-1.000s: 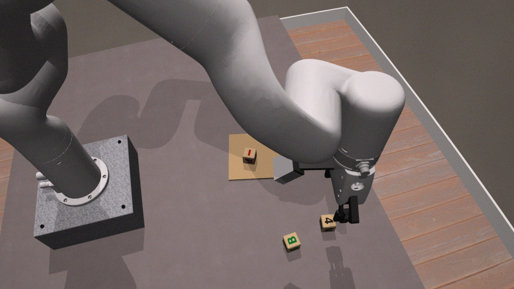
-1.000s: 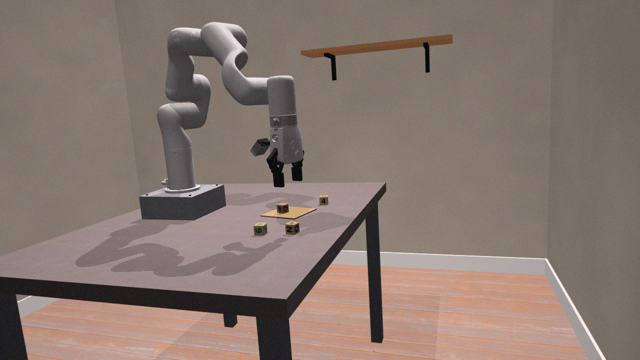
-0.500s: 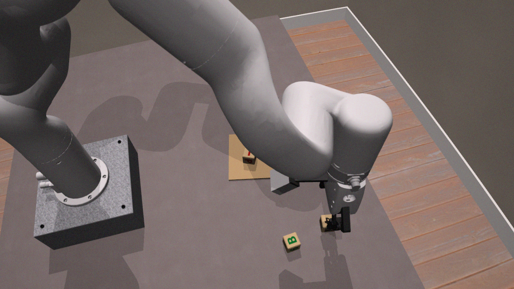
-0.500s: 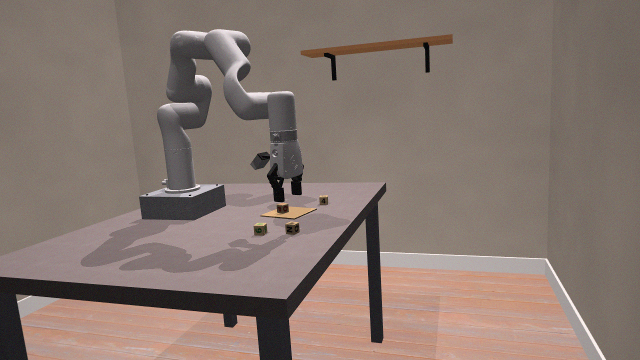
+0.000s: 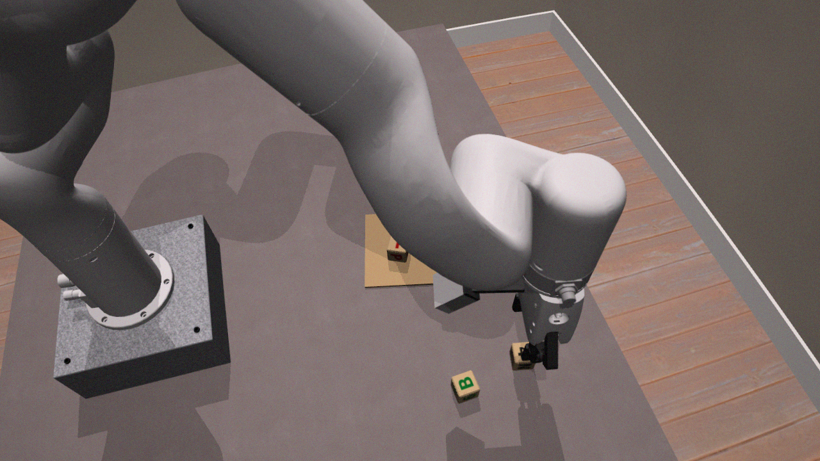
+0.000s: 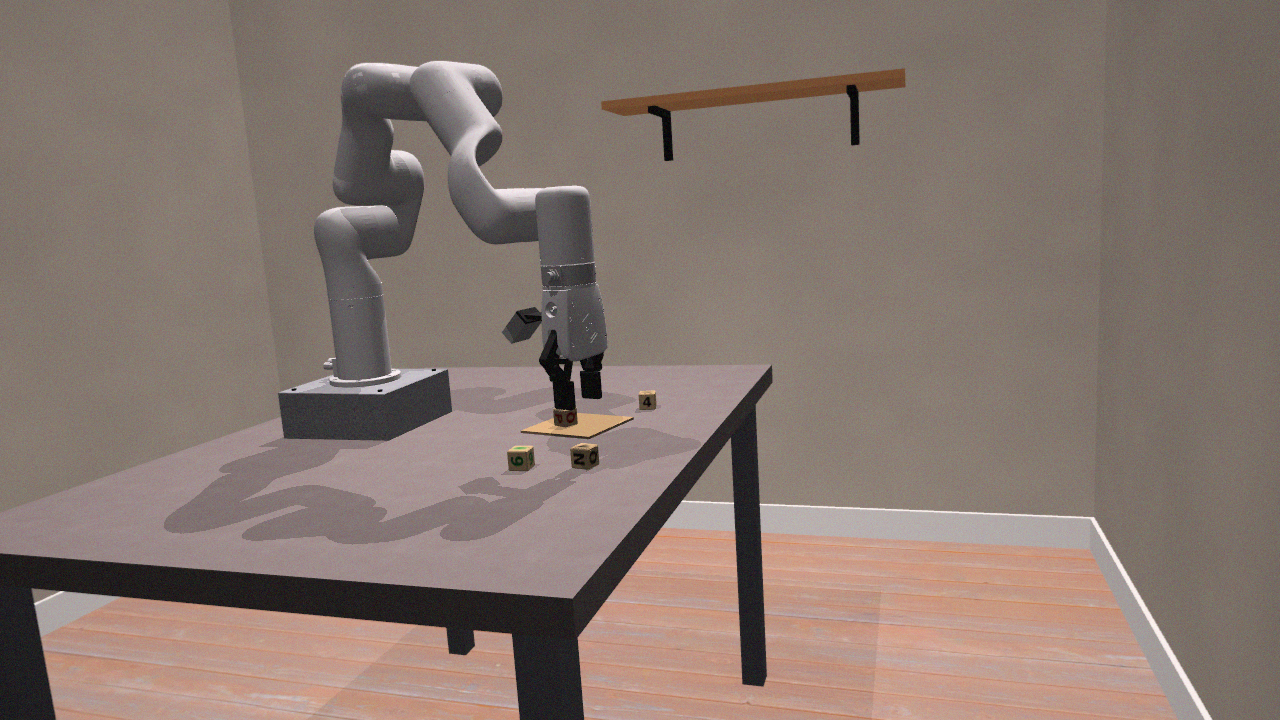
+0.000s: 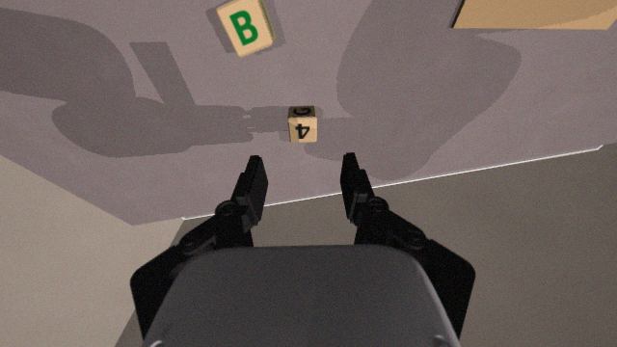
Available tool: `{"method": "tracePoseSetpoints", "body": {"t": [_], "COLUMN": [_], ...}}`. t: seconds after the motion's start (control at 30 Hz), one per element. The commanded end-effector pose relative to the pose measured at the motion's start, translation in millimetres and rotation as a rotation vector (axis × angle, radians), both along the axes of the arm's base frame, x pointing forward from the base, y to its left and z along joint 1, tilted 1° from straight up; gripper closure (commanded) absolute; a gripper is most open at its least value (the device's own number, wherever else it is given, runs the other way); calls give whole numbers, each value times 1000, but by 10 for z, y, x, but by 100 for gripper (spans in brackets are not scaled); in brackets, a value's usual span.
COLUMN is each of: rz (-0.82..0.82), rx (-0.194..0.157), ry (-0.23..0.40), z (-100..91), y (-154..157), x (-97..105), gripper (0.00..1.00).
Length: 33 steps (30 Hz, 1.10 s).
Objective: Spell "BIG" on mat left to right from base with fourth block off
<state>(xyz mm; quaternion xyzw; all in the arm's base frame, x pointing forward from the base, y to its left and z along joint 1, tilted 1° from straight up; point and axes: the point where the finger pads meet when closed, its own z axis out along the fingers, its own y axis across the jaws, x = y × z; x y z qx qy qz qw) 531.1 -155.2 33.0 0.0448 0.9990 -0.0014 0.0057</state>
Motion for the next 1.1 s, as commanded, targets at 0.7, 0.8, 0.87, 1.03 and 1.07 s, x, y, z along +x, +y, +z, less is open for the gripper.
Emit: {"method": "tracePoseSetpoints", "body": {"t": [0.7, 0.8, 0.87, 1.03, 1.07], "rz": [0, 0, 0, 0, 0], "rx": [-1, -1, -1, -1, -1], "ry": [-4, -4, -4, -4, -4], "z": [15, 11, 9, -17, -24], "y": [-4, -4, -4, -5, -6], "x": [13, 13, 13, 14, 14], "gripper": [31, 31, 31, 31, 31]}}
